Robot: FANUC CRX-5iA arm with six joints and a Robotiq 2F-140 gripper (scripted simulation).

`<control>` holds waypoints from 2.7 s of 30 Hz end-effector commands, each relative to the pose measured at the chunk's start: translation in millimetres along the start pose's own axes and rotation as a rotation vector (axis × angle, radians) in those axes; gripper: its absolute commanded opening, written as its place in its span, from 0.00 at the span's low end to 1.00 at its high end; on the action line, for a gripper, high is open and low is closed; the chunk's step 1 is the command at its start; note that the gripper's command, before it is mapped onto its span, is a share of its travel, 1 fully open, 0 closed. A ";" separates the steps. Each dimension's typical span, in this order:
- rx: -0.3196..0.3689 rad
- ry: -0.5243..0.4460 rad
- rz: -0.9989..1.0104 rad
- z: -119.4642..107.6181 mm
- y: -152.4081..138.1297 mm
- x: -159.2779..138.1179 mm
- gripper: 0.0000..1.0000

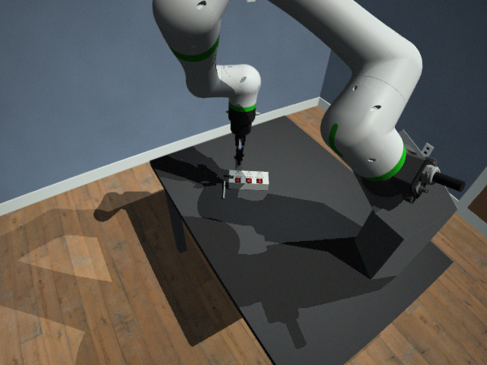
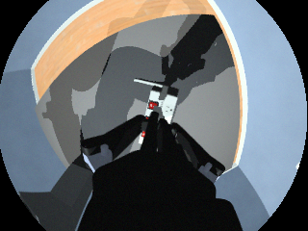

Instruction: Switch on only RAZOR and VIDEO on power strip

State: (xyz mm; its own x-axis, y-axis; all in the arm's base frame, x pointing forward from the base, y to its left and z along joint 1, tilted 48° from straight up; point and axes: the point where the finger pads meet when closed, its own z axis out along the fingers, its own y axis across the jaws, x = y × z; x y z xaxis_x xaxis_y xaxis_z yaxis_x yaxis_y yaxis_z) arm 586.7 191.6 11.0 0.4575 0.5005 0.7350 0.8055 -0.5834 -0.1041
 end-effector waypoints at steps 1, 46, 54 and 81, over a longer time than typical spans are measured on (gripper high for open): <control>0.000 0.000 0.000 0.2 0.2 0.0 0.00; 0.000 0.000 0.000 41.5 0.5 -0.8 0.00; 0.000 0.000 0.000 43.6 0.5 -0.8 0.00; 0.000 0.000 0.000 44.0 0.5 -0.8 0.00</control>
State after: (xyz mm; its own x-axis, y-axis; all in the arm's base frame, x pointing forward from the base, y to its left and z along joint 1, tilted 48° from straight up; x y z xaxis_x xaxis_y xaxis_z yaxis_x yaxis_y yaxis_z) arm 603.2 219.3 -19.2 0.4571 0.5004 0.7353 0.8056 -0.5832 -0.1039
